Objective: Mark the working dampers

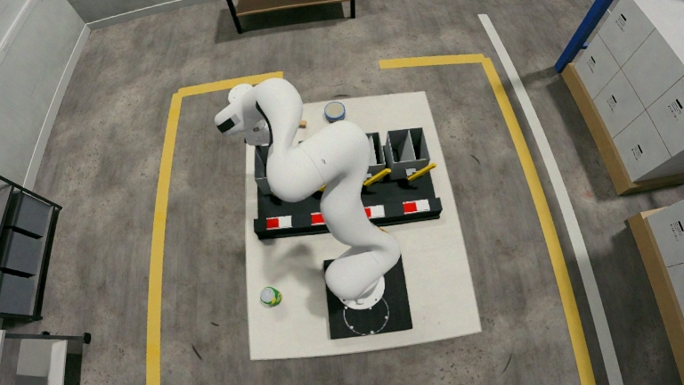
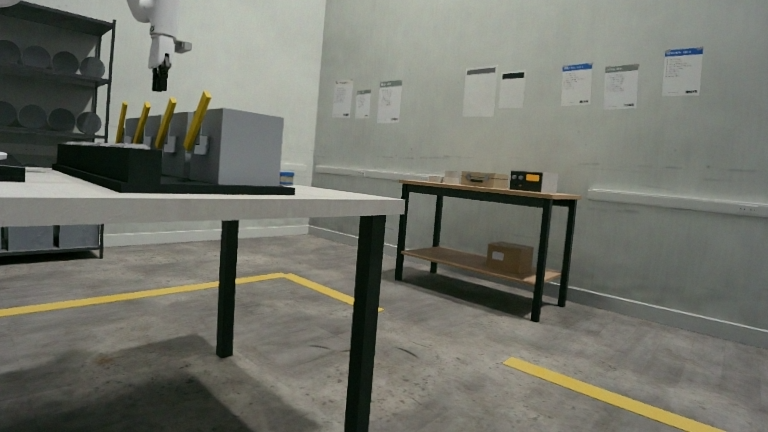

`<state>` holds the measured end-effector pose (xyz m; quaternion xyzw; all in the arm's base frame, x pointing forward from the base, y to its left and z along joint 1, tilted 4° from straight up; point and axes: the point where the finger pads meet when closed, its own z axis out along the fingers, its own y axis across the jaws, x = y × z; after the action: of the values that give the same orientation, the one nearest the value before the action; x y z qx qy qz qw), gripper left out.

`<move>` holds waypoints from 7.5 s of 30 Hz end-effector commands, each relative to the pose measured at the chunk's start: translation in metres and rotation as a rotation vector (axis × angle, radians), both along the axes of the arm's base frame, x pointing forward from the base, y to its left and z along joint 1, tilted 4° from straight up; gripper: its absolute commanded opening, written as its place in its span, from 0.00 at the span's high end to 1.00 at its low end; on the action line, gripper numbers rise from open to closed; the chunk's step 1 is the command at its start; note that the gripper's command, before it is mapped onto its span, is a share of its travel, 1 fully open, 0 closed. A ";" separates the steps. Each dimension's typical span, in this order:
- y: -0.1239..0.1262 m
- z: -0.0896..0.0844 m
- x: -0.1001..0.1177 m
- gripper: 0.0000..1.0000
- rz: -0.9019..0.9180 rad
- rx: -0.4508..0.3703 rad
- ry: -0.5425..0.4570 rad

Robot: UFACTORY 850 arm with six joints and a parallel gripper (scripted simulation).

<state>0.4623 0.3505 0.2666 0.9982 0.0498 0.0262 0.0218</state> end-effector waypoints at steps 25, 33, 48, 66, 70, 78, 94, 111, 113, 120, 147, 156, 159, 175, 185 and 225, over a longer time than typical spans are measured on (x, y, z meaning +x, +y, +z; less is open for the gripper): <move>-0.080 -0.035 -0.100 0.61 0.021 0.395 0.042; -0.083 -0.037 -0.103 0.61 0.021 0.409 0.040; -0.083 -0.037 -0.103 0.61 0.021 0.409 0.040; -0.077 -0.052 -0.103 0.61 0.021 0.410 0.040; -0.074 -0.060 -0.103 0.61 0.021 0.410 0.040; -0.067 -0.079 -0.103 0.61 0.021 0.410 0.040; -0.058 -0.104 -0.103 0.61 0.021 0.410 0.040; -0.055 -0.111 -0.103 0.61 0.021 0.410 0.040; -0.055 -0.111 -0.103 0.61 0.021 0.410 0.040; -0.055 -0.111 -0.103 0.61 0.021 0.410 0.040; -0.055 -0.111 -0.103 0.81 0.021 0.410 0.040; -0.055 -0.111 -0.103 0.81 0.021 0.410 0.040; -0.055 -0.111 -0.103 0.81 0.021 0.410 0.040; -0.053 -0.110 -0.103 0.81 0.020 0.388 0.038; -0.050 -0.109 -0.104 0.81 0.018 0.353 0.035; -0.025 -0.104 -0.107 0.81 0.005 0.101 0.009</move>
<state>0.3564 0.3208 0.1613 0.9959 0.0546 0.0218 -0.0688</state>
